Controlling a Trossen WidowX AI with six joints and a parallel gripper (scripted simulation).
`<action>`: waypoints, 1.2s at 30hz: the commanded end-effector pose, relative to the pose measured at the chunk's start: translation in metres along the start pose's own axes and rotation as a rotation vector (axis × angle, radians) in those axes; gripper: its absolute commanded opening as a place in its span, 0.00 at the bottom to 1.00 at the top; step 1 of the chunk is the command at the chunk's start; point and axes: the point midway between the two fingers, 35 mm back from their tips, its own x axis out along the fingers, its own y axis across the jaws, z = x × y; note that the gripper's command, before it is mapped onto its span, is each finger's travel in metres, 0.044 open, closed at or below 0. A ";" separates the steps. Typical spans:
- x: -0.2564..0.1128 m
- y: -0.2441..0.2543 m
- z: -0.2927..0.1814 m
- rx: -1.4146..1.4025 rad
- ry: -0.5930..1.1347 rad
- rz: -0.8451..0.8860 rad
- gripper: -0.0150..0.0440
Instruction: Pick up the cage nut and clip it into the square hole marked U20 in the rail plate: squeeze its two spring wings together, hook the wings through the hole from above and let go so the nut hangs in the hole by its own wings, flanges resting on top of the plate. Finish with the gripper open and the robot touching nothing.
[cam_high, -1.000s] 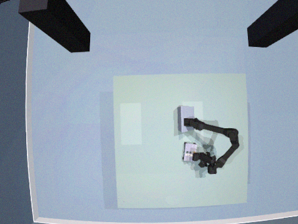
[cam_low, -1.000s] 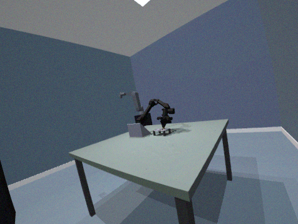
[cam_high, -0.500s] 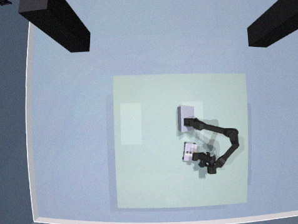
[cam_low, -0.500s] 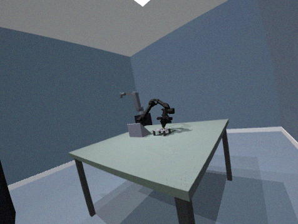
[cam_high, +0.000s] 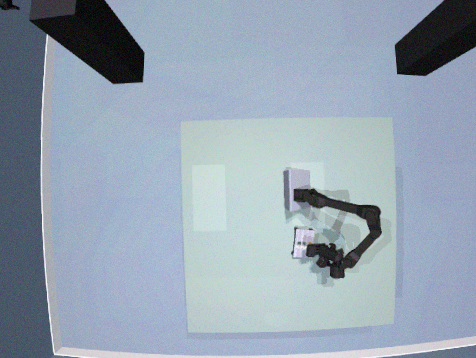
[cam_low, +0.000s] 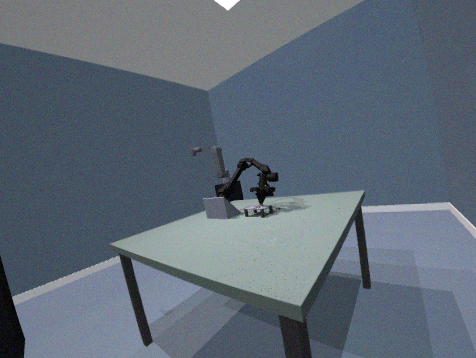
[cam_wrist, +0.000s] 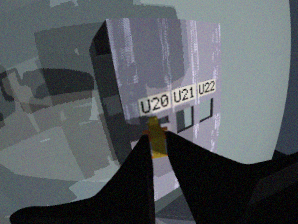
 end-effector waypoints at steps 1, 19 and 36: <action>0.000 -0.001 0.000 -0.002 0.000 0.016 0.30; 0.001 -0.003 0.000 -0.002 0.001 0.060 0.30; 0.002 -0.005 0.000 -0.003 0.001 0.114 0.30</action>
